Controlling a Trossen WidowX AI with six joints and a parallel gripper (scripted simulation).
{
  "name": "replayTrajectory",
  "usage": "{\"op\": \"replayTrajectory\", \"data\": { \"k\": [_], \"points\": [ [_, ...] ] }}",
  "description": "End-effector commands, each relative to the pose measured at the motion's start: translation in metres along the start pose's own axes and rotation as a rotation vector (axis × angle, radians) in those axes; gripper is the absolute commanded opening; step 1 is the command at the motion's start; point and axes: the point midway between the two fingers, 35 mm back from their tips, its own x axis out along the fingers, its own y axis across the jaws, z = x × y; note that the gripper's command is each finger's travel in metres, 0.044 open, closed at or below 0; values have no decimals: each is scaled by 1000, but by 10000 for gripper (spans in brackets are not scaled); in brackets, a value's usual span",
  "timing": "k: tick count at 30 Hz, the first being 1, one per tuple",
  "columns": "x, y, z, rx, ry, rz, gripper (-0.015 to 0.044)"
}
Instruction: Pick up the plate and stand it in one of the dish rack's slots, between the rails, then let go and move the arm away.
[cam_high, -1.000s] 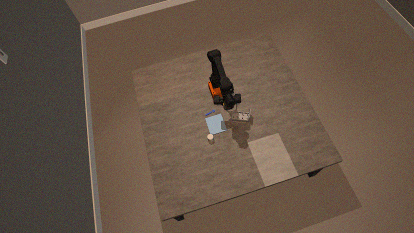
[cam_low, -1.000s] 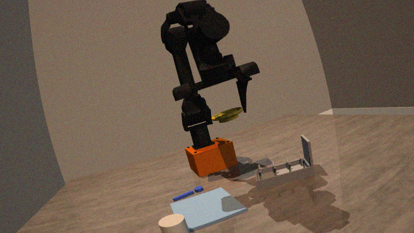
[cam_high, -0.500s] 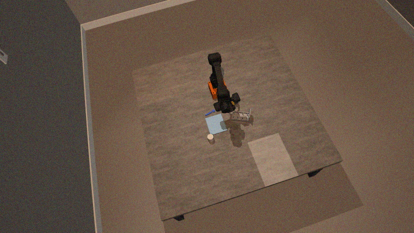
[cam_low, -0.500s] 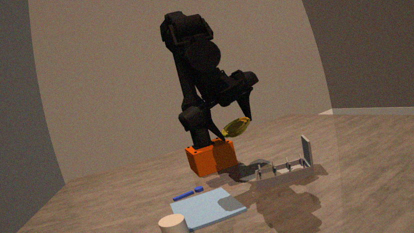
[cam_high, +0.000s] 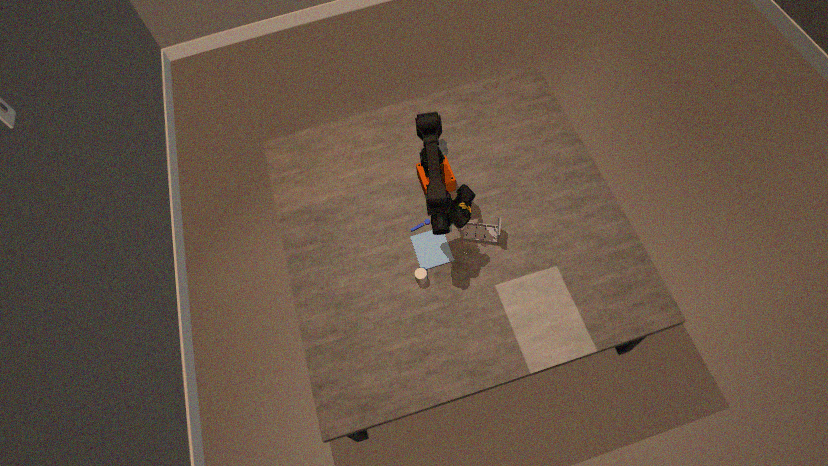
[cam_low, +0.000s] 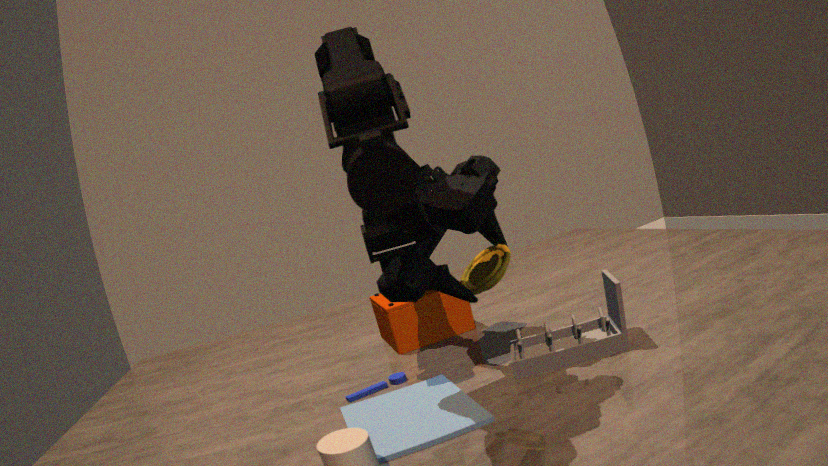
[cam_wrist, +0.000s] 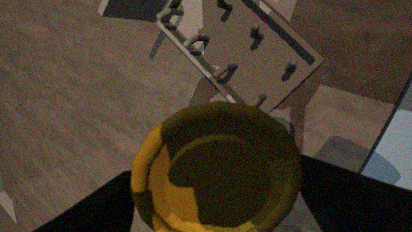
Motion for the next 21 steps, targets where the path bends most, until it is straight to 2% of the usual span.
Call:
{"op": "replayTrajectory", "data": {
  "k": [1,21],
  "points": [
    [6,-2,-2,-61,-23,57,0],
    [22,-12,-2,-446,-305,272,0]
  ]
}}
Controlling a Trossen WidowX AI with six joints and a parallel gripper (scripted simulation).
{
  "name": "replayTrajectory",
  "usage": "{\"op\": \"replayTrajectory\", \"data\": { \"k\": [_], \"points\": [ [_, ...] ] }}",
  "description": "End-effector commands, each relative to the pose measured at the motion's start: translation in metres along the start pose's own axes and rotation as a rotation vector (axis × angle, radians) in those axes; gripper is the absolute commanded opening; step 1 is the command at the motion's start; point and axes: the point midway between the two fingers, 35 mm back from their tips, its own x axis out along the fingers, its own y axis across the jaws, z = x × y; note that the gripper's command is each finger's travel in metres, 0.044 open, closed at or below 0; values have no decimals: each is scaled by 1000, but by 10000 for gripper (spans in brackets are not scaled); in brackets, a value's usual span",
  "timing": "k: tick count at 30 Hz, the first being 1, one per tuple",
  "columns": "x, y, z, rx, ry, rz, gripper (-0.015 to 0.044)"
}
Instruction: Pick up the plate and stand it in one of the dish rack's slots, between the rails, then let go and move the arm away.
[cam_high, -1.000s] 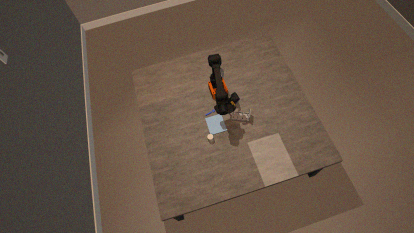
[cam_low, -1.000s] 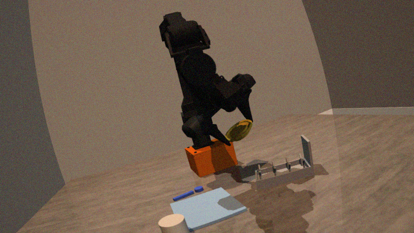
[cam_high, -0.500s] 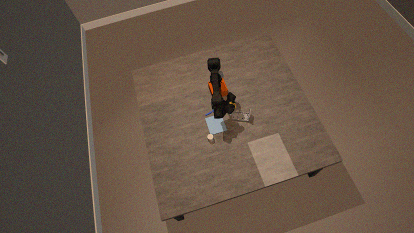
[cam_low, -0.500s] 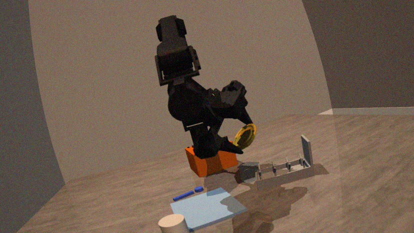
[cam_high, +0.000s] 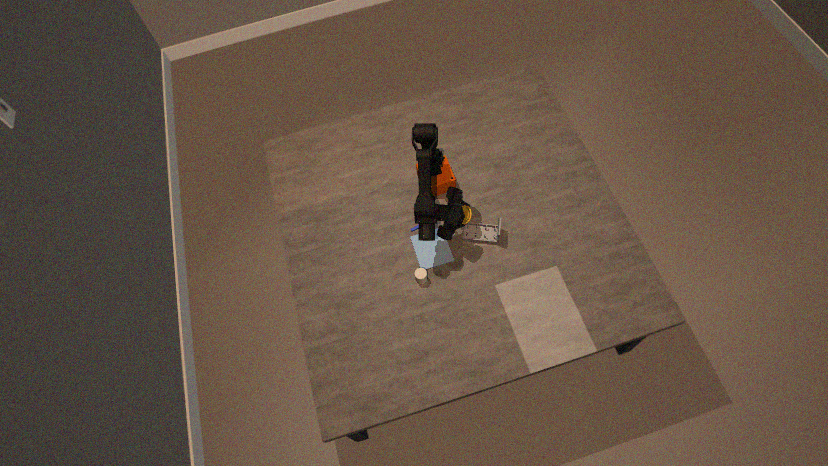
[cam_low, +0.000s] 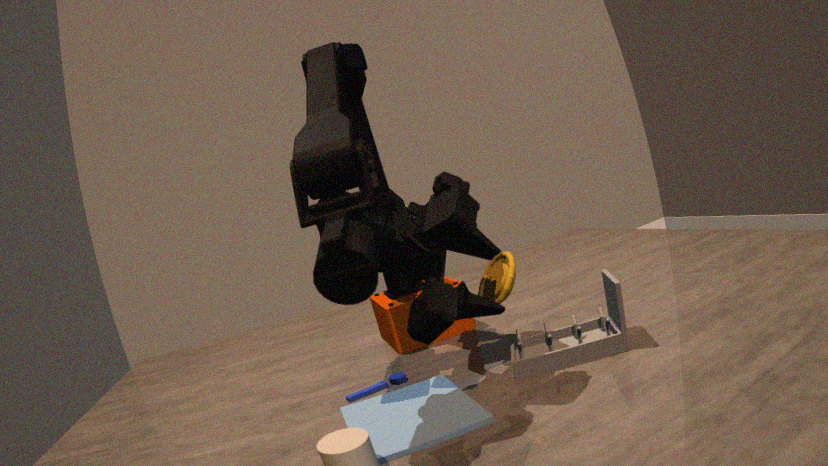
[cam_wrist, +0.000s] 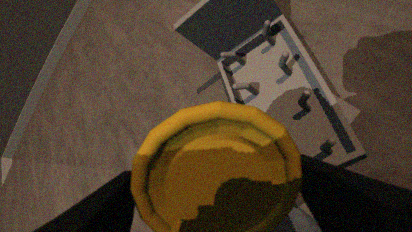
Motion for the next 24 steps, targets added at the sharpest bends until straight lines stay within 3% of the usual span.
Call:
{"op": "replayTrajectory", "data": {
  "k": [1,24],
  "points": [
    [2,-1,-2,-60,-60,24,0],
    [-4,-15,-7,-516,-488,-51,0]
  ]
}}
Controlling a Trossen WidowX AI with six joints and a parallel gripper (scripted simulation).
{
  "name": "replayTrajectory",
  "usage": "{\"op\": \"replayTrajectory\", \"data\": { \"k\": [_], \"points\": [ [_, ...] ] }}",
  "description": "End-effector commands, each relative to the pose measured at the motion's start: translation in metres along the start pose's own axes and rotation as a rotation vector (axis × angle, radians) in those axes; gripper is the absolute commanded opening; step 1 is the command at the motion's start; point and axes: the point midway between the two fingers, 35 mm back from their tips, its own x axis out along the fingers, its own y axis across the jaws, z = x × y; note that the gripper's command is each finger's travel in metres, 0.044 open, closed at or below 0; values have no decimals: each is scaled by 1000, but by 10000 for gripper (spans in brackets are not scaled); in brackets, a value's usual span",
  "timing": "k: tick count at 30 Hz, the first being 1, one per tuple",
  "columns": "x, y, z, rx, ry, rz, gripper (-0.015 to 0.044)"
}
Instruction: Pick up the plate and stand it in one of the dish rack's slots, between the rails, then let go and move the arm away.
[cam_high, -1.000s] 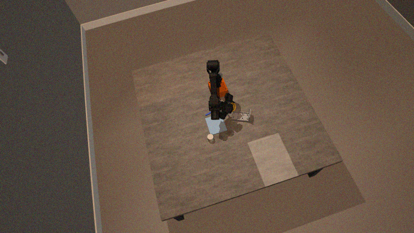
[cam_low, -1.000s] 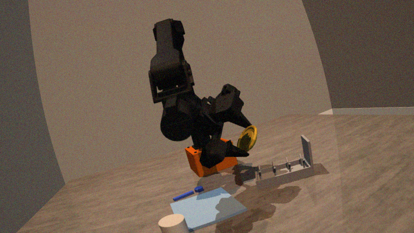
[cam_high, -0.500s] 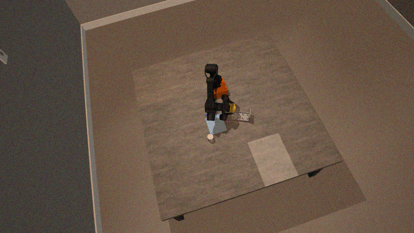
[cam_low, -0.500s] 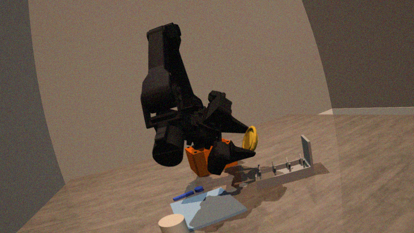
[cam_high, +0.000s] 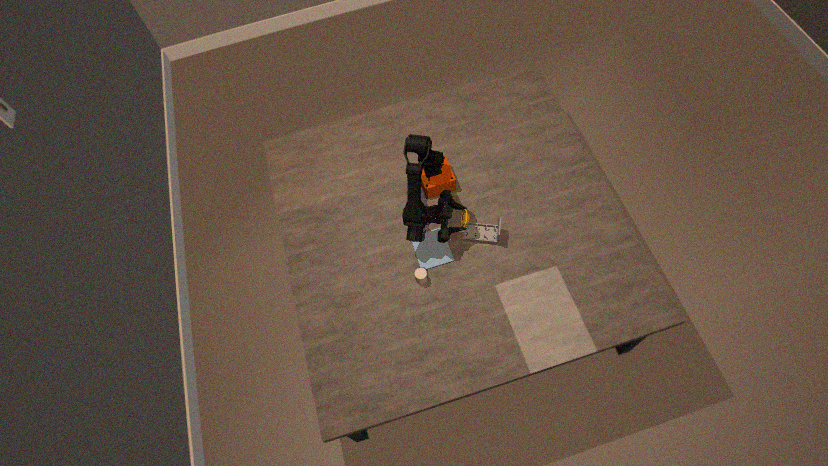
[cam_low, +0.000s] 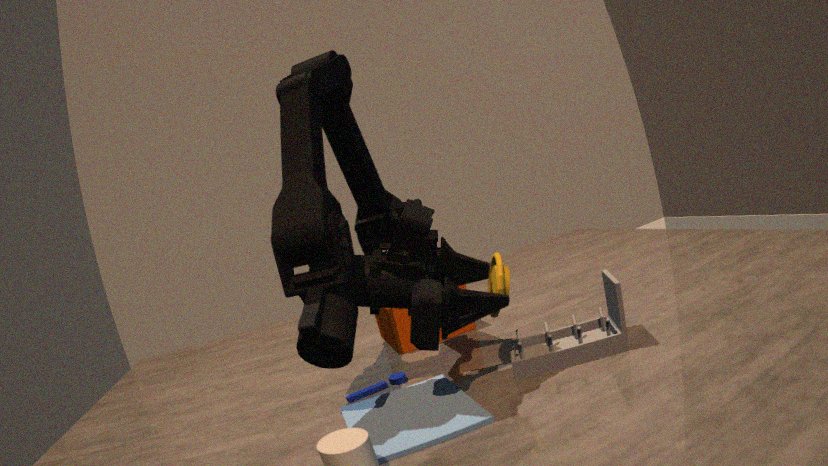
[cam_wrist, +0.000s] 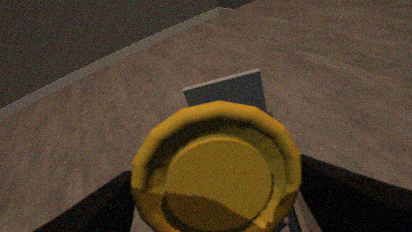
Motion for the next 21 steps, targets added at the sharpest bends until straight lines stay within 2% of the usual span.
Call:
{"op": "replayTrajectory", "data": {
  "k": [1,9,21],
  "points": [
    [-2,0,-2,-61,-59,-35,0],
    [-9,-5,-3,-217,-164,-132,0],
    [-5,-6,-8,-220,-164,-134,0]
  ]
}}
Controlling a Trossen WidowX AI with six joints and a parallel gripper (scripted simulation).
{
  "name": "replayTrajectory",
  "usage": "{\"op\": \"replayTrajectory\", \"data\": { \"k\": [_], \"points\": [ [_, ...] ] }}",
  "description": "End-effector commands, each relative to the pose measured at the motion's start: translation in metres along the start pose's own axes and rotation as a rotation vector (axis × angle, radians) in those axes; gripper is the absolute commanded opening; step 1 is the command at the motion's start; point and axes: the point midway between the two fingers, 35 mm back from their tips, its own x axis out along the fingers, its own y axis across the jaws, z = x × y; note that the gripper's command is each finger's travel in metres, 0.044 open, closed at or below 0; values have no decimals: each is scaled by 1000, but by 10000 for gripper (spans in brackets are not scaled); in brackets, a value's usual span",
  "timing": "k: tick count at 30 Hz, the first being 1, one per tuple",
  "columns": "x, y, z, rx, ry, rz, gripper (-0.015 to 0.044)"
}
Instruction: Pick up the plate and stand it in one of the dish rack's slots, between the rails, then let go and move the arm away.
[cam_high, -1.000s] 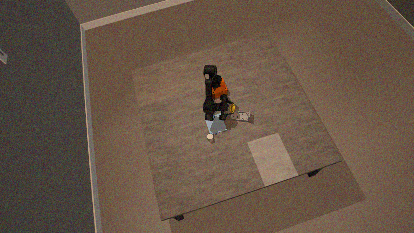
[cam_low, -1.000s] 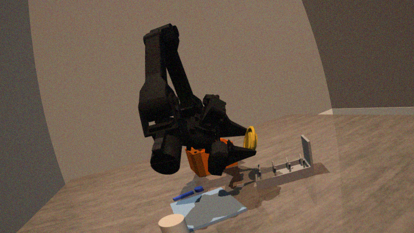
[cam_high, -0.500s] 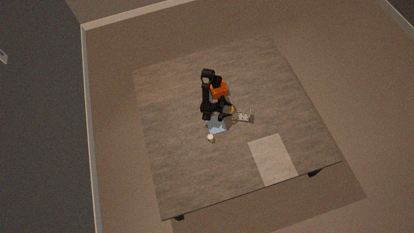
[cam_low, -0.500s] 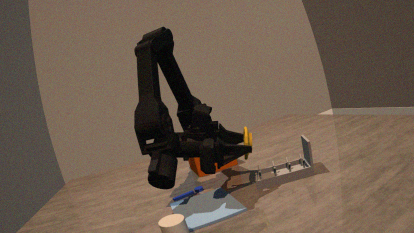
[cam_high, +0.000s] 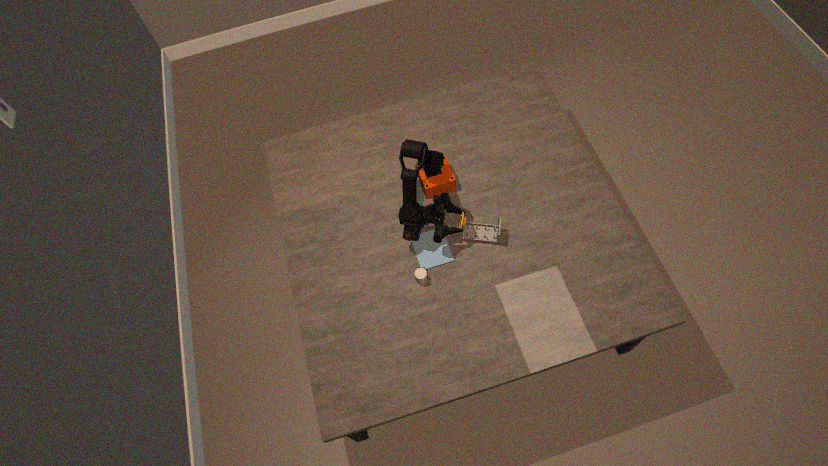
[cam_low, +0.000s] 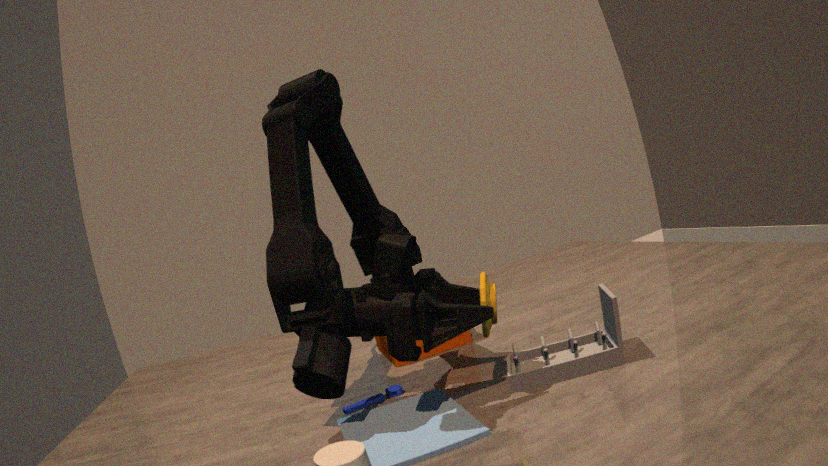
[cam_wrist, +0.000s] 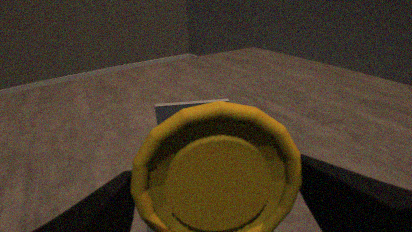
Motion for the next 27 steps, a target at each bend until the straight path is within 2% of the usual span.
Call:
{"op": "replayTrajectory", "data": {
  "k": [1,27],
  "points": [
    [4,2,-5,11,-4,0,0],
    [31,3,-24,-2,11,0,0]
  ]
}}
